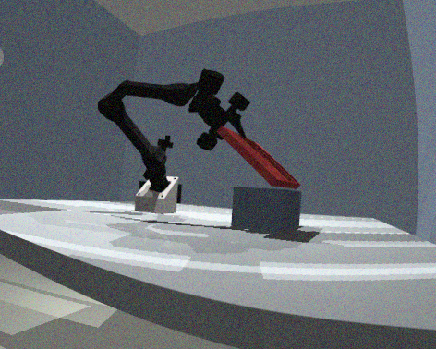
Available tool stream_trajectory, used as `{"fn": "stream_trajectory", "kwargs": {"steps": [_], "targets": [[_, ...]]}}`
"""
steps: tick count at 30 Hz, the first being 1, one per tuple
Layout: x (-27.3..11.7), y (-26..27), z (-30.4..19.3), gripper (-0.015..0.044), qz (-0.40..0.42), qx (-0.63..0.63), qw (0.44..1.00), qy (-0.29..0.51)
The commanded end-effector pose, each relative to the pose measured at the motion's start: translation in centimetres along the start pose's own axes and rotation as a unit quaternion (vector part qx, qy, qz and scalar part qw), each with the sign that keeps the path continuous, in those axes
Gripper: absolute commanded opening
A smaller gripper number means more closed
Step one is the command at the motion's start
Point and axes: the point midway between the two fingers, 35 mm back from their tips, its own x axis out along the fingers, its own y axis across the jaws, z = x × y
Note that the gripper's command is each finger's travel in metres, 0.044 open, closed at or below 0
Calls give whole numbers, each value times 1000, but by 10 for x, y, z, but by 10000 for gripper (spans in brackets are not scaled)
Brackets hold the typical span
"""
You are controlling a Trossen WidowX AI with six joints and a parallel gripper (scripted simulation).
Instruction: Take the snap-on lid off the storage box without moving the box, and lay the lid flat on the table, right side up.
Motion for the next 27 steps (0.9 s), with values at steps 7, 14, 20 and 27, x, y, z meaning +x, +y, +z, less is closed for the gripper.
{"fn": "stream_trajectory", "kwargs": {"steps": [7,14,20,27], "targets": [[-5,3,22,0,8,3,1000,0],[-6,2,36,0,8,3,1000,0],[-8,0,48,0,8,3,1000,0],[-9,-1,62,0,9,3,1000,0]]}}
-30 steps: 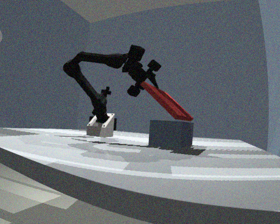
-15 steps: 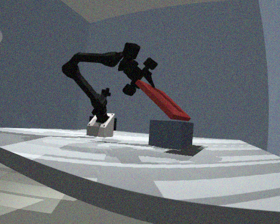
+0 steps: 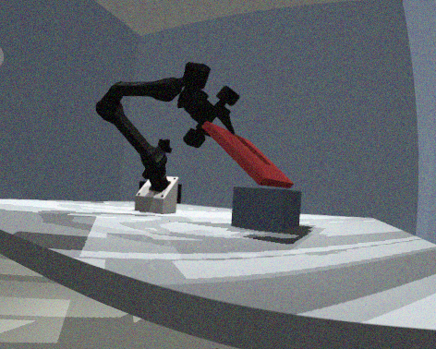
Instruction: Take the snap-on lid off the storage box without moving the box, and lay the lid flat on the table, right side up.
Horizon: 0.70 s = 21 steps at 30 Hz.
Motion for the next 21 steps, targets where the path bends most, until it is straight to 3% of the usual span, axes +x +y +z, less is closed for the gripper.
{"fn": "stream_trajectory", "kwargs": {"steps": [1,21], "targets": [[-4,4,11,0,9,3,1000,-1],[-9,1,51,0,10,2,1000,-2]]}}
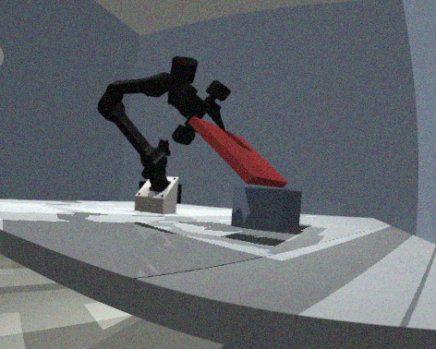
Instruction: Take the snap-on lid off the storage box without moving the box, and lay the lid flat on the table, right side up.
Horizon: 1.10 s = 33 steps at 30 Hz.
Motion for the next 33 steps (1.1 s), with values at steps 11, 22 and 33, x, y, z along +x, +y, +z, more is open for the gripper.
{"fn": "stream_trajectory", "kwargs": {"steps": [11,22,33], "targets": [[-7,2,30,0,10,1,1000,-2],[-10,1,52,0,11,1,1000,-3],[-13,-1,72,0,11,0,1000,-4]]}}
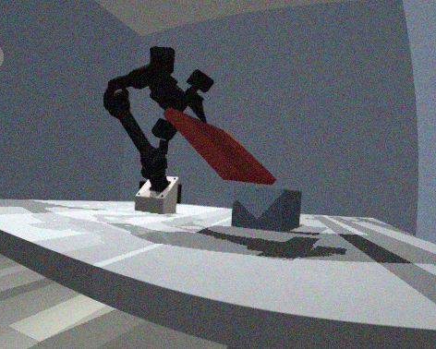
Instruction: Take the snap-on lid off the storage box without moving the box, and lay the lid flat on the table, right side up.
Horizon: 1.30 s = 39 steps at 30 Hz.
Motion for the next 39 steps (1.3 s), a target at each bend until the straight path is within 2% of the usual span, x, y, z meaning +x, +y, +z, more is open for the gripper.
{"fn": "stream_trajectory", "kwargs": {"steps": [1,39], "targets": [[-2,4,5,0,7,-1,1000,1],[19,-23,0,0,8,-2,1000,0]]}}
